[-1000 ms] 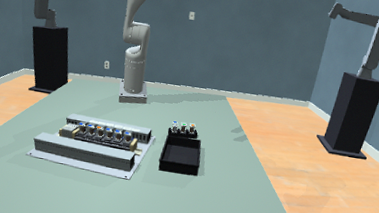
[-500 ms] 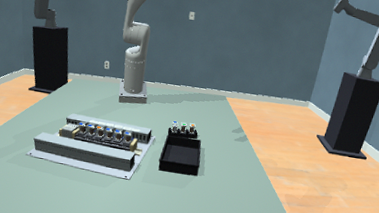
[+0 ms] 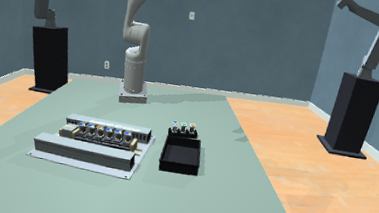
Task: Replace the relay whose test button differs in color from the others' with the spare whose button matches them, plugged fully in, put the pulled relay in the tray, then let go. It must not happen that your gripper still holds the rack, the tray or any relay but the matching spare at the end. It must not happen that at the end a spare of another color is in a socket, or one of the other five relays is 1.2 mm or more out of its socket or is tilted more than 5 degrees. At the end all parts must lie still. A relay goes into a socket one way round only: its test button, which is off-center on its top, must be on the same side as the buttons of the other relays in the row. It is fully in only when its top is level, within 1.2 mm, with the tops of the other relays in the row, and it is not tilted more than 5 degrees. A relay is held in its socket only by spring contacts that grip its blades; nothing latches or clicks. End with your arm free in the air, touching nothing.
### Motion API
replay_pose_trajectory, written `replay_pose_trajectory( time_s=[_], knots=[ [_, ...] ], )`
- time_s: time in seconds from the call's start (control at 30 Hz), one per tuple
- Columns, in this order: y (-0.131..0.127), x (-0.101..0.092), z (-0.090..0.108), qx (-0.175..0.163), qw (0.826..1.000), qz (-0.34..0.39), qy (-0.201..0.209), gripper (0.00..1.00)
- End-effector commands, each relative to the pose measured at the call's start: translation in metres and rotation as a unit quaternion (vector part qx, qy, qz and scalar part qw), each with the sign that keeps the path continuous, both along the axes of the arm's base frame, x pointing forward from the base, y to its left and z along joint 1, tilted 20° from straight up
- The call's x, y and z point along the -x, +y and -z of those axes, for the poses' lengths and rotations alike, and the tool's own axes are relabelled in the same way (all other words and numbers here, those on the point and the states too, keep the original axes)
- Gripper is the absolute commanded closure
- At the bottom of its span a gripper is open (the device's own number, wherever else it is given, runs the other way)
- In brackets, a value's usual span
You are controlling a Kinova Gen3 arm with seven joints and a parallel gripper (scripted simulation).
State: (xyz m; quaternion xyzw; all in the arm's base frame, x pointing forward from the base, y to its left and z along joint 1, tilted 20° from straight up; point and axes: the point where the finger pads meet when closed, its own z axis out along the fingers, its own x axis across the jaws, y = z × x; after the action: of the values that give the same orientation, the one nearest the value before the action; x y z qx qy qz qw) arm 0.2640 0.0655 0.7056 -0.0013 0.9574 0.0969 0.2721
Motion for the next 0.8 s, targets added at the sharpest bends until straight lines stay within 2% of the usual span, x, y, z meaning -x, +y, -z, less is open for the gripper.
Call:
replay_pose_trajectory(
  time_s=[0.0, 0.1, 0.13, 0.6, 0.67, 0.7, 0.77],
  knots=[
    [-0.002, 0.000, -0.002, 0.031, 0.994, 0.005, 0.101, 0.00],
    [-0.002, 0.000, -0.002, 0.034, 0.994, 0.005, 0.108, 0.00],
    [0.000, 0.000, 0.002, 0.002, 1.000, 0.002, 0.006, 0.00],
    [0.004, -0.012, 0.034, 0.034, 0.994, 0.005, 0.108, 0.00],
    [0.004, -0.012, 0.034, 0.034, 0.994, 0.005, 0.108, 0.00],
    [0.005, -0.011, 0.036, 0.017, 0.998, 0.003, 0.055, 0.00],
    [0.006, -0.013, 0.041, 0.019, 0.998, 0.003, 0.063, 0.00]
  ],
)
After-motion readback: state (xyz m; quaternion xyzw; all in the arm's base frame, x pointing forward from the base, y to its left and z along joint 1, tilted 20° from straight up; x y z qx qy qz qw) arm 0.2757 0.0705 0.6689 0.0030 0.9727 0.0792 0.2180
